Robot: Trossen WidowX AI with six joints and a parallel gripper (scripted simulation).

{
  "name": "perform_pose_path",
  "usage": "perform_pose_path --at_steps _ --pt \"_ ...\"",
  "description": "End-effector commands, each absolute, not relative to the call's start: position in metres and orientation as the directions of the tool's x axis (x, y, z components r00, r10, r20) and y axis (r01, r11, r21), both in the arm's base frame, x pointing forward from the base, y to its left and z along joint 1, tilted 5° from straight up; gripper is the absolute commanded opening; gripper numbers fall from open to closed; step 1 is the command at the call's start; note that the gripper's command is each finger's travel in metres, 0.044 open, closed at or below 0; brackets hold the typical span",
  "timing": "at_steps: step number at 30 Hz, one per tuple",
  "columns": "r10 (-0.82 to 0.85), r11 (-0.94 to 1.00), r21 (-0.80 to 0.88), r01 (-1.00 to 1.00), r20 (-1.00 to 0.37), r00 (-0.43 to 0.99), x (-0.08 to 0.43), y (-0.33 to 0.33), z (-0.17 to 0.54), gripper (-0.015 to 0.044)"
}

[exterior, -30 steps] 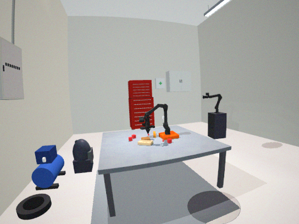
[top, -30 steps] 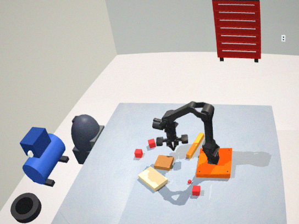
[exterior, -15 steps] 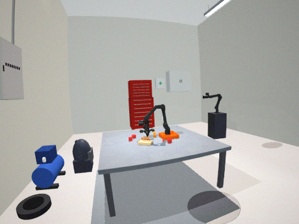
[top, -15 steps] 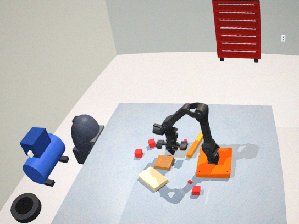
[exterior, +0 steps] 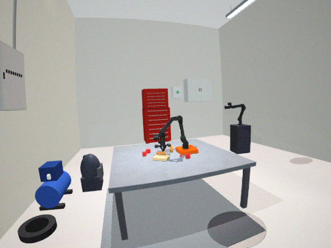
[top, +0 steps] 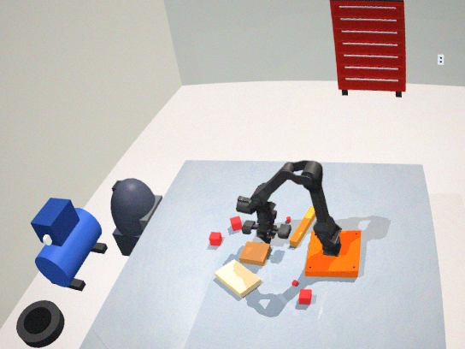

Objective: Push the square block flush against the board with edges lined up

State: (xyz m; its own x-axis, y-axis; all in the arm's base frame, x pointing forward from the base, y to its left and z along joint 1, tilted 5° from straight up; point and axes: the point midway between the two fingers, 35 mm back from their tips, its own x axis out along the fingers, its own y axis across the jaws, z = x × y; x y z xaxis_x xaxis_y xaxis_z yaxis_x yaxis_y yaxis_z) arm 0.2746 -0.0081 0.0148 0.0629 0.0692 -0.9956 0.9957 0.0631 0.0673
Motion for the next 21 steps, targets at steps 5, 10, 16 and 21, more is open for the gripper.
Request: perform_pose_path --at_steps 5,10,16,21 --pt "0.071 0.062 0.069 0.996 -0.995 0.065 0.275 0.006 0.016 0.0000" --pt "0.072 0.062 0.069 0.996 -0.995 0.065 0.275 0.014 0.016 0.0000" --pt "0.073 0.061 0.069 0.996 -0.995 0.065 0.276 0.024 0.017 0.0000" --pt "0.073 0.061 0.069 0.996 -0.995 0.065 0.276 0.032 0.018 0.0000"
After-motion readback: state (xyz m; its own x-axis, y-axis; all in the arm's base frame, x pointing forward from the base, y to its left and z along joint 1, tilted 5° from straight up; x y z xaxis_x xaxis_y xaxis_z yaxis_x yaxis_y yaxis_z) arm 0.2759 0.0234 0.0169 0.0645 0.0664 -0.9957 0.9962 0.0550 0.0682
